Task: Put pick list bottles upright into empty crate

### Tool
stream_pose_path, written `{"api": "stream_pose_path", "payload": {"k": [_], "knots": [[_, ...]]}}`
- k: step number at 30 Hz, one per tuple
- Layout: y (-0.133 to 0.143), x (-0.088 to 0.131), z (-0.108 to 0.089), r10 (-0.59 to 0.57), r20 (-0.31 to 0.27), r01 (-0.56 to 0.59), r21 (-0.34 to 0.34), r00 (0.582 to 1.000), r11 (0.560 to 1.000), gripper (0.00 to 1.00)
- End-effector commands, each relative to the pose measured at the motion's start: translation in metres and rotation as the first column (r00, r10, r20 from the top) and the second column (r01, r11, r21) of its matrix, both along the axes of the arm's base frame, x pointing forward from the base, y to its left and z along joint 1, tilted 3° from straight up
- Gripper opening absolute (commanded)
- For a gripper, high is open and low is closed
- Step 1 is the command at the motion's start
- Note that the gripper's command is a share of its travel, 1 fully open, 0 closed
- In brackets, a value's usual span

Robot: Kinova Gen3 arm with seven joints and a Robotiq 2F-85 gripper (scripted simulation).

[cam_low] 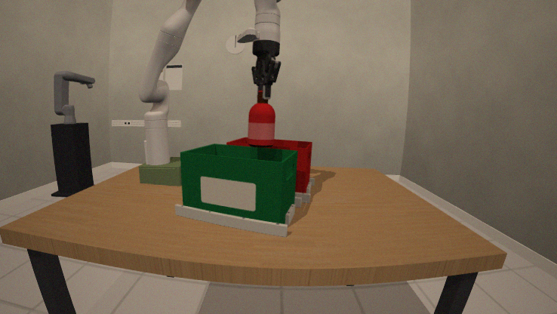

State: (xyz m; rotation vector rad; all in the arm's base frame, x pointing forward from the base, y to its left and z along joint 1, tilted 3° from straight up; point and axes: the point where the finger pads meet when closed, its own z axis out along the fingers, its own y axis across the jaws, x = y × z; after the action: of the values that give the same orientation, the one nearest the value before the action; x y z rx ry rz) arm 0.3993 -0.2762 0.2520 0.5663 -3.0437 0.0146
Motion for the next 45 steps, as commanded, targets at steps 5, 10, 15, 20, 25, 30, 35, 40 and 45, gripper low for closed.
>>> {"api": "stream_pose_path", "payload": {"k": [5, 10, 15, 20, 25, 30, 35, 40, 45], "knots": [[0.006, 0.008, 0.001, 0.000, 0.002, 0.000, -0.001, 1.000, 1.000, 0.10], [0.013, 0.015, 0.000, 0.000, 0.002, 0.000, -0.001, 1.000, 1.000, 0.10], [0.020, 0.022, 0.000, 0.000, 0.002, 0.000, -0.001, 1.000, 1.000, 0.10], [0.027, 0.030, -0.001, 0.000, 0.002, 0.000, -0.001, 1.000, 1.000, 0.10], [0.031, 0.034, -0.001, 0.000, 0.002, 0.000, -0.001, 1.000, 1.000, 0.10], [0.037, 0.042, -0.001, 0.000, 0.002, 0.000, -0.001, 1.000, 1.000, 0.10], [0.044, 0.049, -0.002, 0.000, 0.002, 0.000, -0.001, 1.000, 1.000, 0.10], [0.048, 0.053, -0.002, 0.000, 0.002, 0.000, -0.001, 1.000, 1.000, 0.10], [0.055, 0.061, -0.002, 0.000, 0.002, 0.000, -0.001, 1.000, 1.000, 0.10]]}}
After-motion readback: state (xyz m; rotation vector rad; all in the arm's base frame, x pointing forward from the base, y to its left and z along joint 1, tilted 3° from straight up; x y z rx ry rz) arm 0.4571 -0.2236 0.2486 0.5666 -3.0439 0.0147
